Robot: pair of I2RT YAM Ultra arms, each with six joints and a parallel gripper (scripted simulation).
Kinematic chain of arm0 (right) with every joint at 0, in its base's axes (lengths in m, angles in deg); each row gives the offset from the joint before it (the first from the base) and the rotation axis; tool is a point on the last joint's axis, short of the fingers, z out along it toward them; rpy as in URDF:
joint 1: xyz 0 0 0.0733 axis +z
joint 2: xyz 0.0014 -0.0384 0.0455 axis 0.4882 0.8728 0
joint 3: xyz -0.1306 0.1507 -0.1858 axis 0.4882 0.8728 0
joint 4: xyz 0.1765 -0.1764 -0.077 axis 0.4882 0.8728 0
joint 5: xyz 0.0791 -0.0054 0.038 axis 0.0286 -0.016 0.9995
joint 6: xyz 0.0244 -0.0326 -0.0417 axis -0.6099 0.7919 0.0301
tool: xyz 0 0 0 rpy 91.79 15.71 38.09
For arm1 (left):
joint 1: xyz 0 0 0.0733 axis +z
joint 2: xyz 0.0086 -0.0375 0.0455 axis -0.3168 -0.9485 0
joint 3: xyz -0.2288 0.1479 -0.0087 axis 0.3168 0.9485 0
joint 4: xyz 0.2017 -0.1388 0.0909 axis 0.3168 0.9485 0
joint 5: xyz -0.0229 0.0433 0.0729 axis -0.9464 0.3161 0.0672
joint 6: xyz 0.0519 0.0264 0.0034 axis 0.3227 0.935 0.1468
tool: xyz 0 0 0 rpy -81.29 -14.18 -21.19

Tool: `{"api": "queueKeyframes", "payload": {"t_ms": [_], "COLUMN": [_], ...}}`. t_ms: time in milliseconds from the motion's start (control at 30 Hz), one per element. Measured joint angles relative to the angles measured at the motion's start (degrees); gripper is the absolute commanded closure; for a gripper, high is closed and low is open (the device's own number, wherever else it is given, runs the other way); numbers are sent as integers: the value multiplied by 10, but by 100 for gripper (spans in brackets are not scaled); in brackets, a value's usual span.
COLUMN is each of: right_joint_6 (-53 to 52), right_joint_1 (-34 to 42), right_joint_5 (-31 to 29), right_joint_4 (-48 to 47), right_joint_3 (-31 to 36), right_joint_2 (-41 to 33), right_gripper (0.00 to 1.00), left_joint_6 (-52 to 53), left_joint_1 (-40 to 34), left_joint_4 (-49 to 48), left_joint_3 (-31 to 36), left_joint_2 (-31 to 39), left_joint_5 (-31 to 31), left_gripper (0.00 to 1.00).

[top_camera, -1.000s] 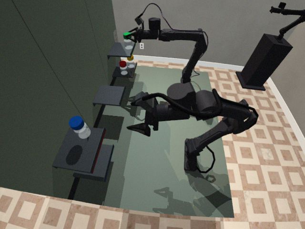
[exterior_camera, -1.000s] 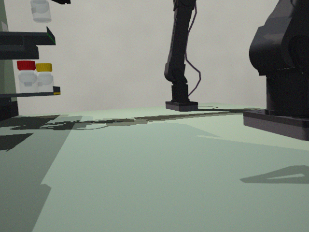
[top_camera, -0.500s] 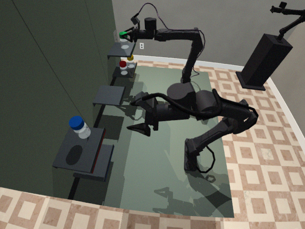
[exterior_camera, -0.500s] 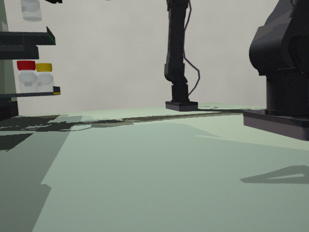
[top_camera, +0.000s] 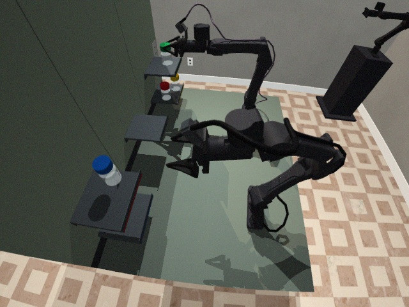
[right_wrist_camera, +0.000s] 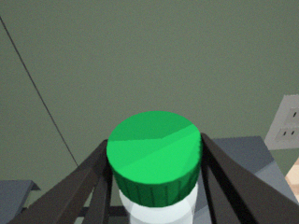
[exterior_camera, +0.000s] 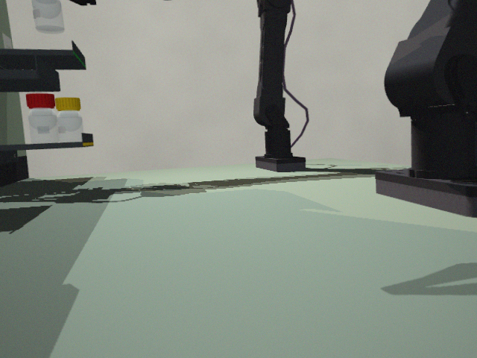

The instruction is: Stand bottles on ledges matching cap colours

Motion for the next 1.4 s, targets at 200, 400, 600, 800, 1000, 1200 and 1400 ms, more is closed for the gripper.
{"api": "queueKeyframes", "payload": {"t_ms": [200,400,600,800,1000,1200,1400], "right_joint_6": [0,0,0,0,0,0,0], "right_joint_1": [0,0,0,0,0,0,0], "right_joint_5": [0,0,0,0,0,0,0], "right_joint_4": [0,0,0,0,0,0,0], "right_joint_3": [0,0,0,0,0,0,0], "right_joint_2": [0,0,0,0,0,0,0], "right_gripper": [50,50,50,50,50,50,50], "left_joint_6": [6,14,17,20,20,20,20], "left_joint_1": [-11,-35,-51,-57,-60,-60,-60], "left_joint_4": [-133,-322,-467,-575,-613,-625,-628], "left_joint_3": [35,123,203,224,230,230,230], "left_joint_2": [-42,-144,-239,-256,-278,-277,-277], "left_joint_5": [15,39,60,70,73,73,73], "left_gripper": [19,19,19,19,19,19,19]}}
